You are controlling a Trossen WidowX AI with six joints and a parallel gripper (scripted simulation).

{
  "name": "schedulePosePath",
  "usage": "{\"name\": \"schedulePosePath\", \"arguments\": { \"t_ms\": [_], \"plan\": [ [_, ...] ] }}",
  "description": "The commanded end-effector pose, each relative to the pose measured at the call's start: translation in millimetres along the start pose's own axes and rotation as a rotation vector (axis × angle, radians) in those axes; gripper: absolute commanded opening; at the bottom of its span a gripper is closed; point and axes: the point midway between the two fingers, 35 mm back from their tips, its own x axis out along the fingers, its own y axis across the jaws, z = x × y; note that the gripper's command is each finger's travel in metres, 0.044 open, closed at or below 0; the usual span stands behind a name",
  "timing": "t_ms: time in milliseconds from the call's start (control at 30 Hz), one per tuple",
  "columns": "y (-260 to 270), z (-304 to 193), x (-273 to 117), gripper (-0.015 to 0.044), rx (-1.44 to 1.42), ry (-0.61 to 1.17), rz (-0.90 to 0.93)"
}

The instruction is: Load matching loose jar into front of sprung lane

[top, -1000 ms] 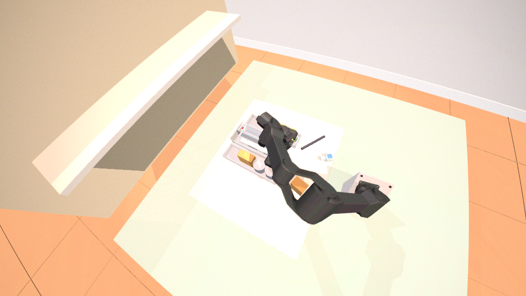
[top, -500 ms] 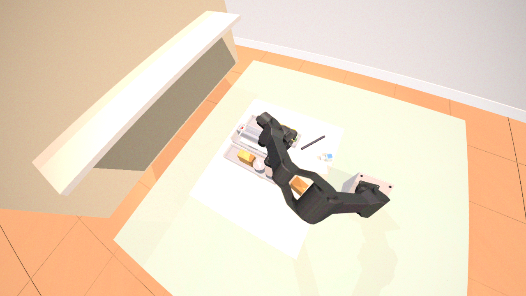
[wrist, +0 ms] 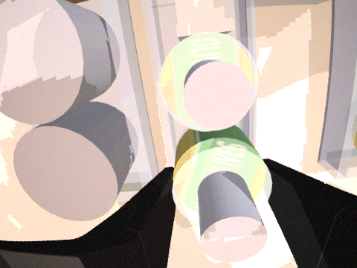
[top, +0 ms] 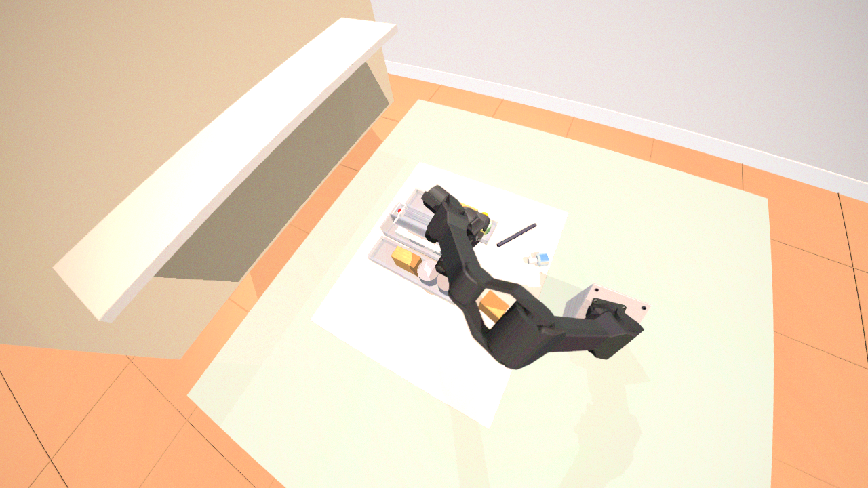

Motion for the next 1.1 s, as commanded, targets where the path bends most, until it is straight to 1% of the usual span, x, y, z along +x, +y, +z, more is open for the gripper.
{"name": "schedulePosePath", "arguments": {
  "t_ms": [0,1067],
  "plan": [
    [2.6,3.2,2.7,0.0,-0.009,-0.009,0.006],
    [2.7,1.7,11.8,0.0,-0.009,-0.009,0.007]
  ]
}}
